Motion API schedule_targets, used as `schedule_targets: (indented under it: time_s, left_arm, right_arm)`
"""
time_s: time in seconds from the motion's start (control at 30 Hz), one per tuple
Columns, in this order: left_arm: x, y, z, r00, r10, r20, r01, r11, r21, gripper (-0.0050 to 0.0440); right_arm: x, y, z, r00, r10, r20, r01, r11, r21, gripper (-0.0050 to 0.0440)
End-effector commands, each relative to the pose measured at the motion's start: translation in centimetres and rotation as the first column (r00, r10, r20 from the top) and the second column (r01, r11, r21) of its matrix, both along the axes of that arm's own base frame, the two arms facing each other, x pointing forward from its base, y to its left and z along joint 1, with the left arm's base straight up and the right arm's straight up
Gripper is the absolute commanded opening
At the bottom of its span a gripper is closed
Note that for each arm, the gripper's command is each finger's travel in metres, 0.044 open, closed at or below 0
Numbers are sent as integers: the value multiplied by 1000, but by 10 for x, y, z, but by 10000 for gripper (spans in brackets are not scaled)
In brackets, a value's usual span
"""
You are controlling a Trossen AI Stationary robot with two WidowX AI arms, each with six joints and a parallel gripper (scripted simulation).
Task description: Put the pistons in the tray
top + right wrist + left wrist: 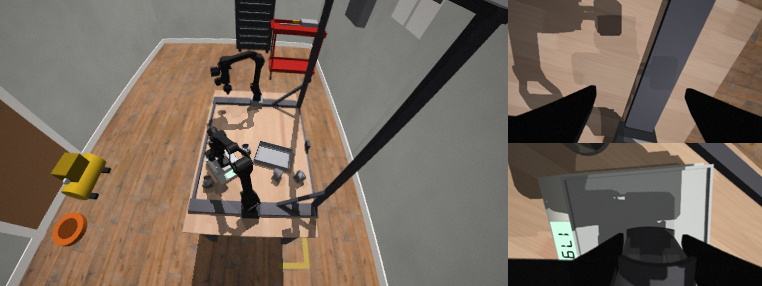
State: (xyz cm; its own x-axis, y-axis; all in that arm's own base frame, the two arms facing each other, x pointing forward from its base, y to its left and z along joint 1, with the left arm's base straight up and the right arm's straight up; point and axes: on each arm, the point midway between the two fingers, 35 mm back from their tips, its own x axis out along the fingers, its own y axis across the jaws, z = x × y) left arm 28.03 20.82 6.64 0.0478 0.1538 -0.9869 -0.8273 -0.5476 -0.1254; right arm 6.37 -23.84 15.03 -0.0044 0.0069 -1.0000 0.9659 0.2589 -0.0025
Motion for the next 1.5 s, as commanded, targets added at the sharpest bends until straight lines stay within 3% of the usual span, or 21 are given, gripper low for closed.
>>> schedule_targets:
  time_s: [0.0,0.87,0.9,1.47]
  left_arm:
    - [4,4,12,999,1,32,-2,1000,22,255]
    - [4,4,12,999,1,32,-2,1000,22,255]
    - [4,4,12,999,1,32,-2,1000,22,378]
    - [4,4,12,999,1,32,-2,1000,22,378]
  right_arm:
    - [1,-5,8,1000,-1,11,1,1000,-30,400]
    - [1,-5,8,1000,-1,11,1,1000,-30,400]
    - [1,-5,8,1000,-1,11,1,1000,-30,400]
    - [1,-5,8,1000,-1,11,1,1000,-30,400]
